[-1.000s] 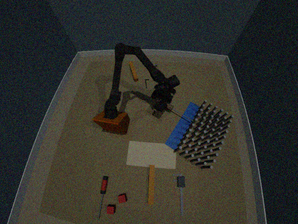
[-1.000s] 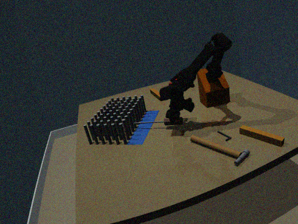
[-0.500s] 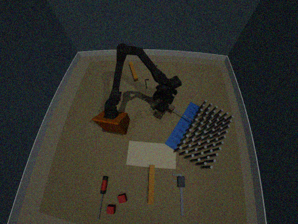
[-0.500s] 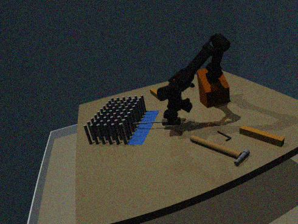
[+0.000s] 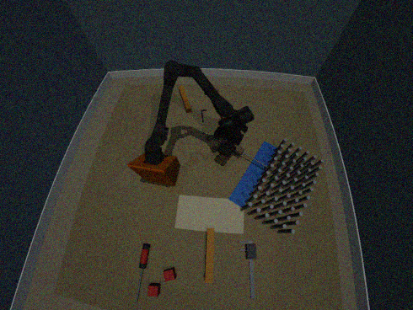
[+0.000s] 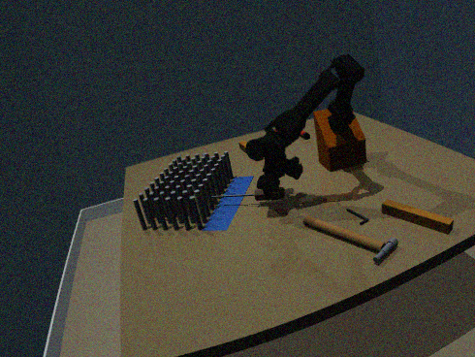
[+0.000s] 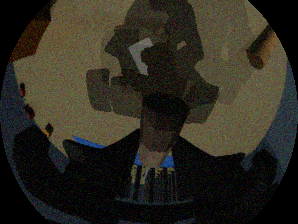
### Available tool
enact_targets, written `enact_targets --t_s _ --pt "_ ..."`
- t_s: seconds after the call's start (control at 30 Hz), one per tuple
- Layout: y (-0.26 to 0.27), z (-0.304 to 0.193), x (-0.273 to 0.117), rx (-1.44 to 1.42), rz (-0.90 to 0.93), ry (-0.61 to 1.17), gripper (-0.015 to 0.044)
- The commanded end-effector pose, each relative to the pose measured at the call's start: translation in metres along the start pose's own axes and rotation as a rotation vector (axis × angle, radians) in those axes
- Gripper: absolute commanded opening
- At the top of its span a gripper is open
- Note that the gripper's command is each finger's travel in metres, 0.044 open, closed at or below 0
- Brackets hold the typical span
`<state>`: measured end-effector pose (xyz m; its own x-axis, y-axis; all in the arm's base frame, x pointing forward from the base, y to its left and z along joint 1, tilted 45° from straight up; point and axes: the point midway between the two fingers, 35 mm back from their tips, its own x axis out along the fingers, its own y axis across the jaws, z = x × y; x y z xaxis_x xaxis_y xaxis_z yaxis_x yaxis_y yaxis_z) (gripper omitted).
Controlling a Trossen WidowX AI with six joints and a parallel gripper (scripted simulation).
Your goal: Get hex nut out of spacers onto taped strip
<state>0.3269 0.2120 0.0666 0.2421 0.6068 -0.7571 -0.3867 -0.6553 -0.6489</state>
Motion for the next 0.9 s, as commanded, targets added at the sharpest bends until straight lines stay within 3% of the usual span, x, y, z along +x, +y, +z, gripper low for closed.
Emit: enact_targets --t_s 0.0,0.87 --pt "-0.002 -0.005 0.0 -0.003 -0.005 0.003 0.0" --pt "-0.002 -0.023 0.005 -0.004 -0.004 0.004 0.0"
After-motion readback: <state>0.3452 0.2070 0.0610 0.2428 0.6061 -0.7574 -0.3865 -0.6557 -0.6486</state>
